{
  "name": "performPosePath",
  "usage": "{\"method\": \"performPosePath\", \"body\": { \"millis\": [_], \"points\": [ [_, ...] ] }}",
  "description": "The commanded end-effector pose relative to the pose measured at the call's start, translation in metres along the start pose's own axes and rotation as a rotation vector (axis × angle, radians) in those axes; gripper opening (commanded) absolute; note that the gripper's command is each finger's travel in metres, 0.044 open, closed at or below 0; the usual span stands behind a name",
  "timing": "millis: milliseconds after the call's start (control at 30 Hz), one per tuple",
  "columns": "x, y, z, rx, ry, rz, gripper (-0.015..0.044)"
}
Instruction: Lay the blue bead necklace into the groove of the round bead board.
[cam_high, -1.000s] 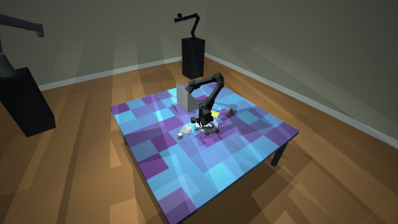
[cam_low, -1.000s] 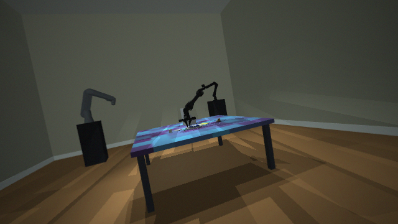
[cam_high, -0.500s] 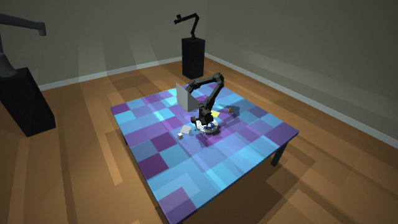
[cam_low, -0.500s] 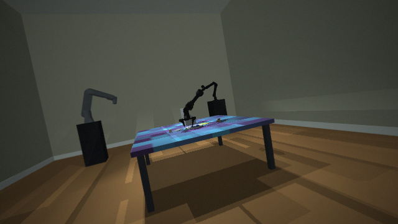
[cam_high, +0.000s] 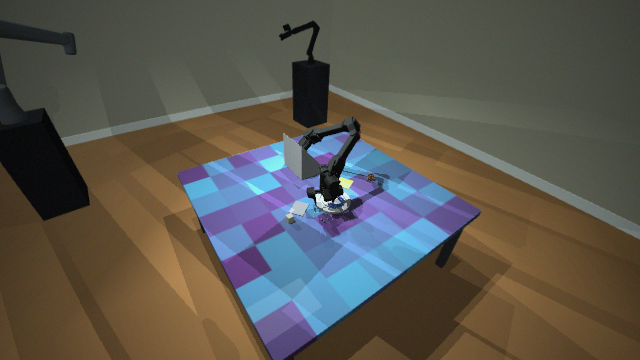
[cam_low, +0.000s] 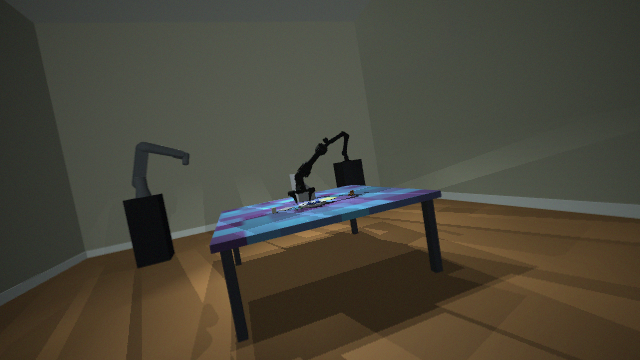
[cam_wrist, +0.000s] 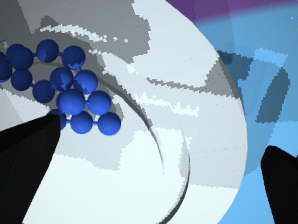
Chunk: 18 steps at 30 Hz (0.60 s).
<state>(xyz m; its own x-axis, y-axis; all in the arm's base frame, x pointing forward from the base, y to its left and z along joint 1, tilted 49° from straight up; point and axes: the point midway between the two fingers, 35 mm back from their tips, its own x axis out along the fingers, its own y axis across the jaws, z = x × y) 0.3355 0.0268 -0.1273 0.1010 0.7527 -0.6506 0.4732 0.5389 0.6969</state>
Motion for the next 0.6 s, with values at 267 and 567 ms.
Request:
{"method": "performPosePath", "body": {
  "millis": [267, 567],
  "points": [
    [0.0002, -0.0007, -0.0002, -0.004, 0.001, -0.003, 0.044],
    [-0.0016, 0.0008, 0.0001, -0.06, 0.001, -0.003, 0.0387]
  ]
}}
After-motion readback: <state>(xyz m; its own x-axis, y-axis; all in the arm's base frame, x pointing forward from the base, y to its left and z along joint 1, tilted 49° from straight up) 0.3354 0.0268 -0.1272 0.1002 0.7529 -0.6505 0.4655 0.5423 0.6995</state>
